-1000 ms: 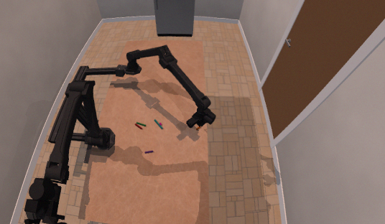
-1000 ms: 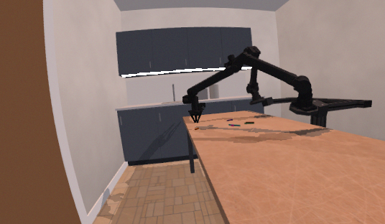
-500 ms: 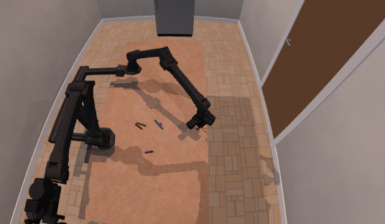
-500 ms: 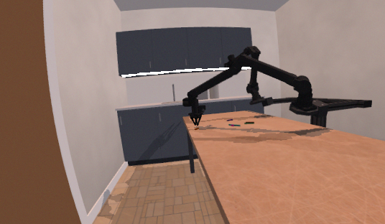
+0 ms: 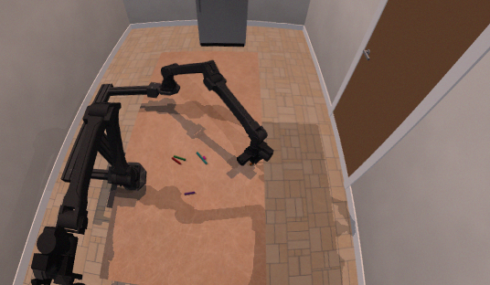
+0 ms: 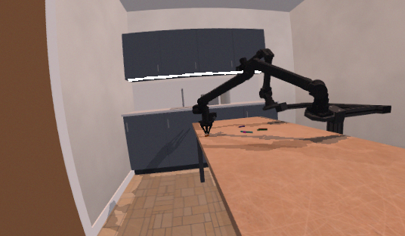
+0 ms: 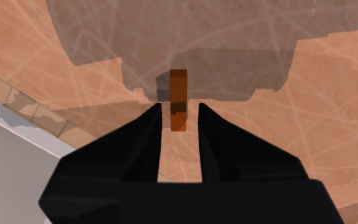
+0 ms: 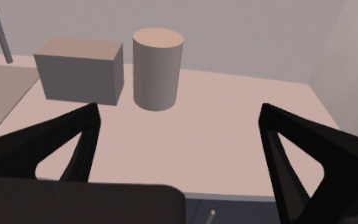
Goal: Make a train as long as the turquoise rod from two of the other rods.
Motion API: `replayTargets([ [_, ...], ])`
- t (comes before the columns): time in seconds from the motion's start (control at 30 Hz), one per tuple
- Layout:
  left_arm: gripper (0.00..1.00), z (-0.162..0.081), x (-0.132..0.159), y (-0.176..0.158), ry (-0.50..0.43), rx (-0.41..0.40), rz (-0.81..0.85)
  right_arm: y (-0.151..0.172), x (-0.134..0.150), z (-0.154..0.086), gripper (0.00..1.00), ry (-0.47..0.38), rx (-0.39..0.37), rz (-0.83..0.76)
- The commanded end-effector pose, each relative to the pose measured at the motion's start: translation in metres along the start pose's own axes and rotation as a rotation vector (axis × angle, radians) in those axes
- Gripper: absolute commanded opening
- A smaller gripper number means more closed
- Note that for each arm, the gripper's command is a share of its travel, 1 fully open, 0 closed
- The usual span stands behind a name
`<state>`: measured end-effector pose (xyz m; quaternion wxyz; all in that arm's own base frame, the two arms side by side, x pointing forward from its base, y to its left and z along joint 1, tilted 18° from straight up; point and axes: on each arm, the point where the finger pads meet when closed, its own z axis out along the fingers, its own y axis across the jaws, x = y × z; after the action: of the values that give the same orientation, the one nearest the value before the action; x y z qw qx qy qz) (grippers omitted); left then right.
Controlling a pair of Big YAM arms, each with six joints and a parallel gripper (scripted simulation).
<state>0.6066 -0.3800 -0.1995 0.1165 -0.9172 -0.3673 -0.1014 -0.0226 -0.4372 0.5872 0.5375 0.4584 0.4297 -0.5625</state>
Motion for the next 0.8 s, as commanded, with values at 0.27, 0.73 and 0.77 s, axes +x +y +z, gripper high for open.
replayTargets([
  [0.27,0.23,-0.0137,0.0142,0.0185,0.011,-0.051,-0.012,-0.0061,-0.0487,-0.0084,1.0,-0.074,0.01,-0.012],
  [0.73,0.23,-0.0137,0.0142,0.0185,0.011,-0.051,-0.012,-0.0061,-0.0487,-0.0084,1.0,-0.074,0.01,-0.012],
  [0.77,0.23,-0.0137,0.0142,0.0185,0.011,-0.051,-0.012,-0.0061,-0.0487,-0.0084,1.0,-0.074,0.01,-0.012],
])
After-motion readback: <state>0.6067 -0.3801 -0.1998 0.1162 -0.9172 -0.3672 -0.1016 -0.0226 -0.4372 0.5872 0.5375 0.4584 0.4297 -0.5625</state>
